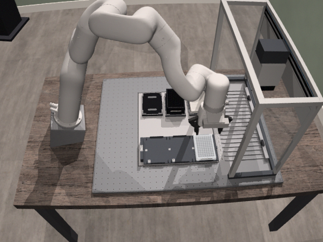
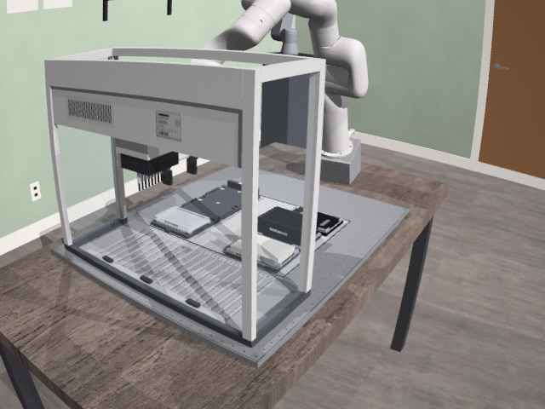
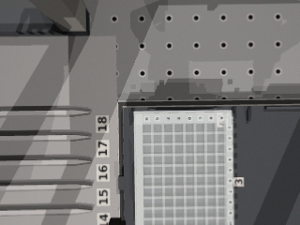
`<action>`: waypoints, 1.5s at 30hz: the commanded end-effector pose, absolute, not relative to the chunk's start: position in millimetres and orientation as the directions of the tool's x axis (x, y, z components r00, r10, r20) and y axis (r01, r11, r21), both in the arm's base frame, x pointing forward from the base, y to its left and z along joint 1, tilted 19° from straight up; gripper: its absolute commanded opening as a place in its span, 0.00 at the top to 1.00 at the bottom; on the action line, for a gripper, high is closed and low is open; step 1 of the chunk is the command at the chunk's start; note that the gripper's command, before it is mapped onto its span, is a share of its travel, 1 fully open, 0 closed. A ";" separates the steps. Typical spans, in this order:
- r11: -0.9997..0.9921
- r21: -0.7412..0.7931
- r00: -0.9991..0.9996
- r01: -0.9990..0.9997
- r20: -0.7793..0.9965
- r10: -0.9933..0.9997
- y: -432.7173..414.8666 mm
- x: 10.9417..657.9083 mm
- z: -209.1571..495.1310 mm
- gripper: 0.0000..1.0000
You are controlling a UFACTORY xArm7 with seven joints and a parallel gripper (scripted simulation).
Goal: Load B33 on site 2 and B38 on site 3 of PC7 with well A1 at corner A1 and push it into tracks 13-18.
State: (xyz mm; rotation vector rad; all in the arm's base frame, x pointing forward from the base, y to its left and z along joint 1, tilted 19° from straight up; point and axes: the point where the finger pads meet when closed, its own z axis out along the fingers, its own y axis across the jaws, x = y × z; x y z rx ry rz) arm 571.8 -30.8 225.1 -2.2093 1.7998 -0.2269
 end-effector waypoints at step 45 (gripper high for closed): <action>-0.197 -0.320 0.224 -0.927 -0.052 -0.973 164.8 532.6 240.7 0.00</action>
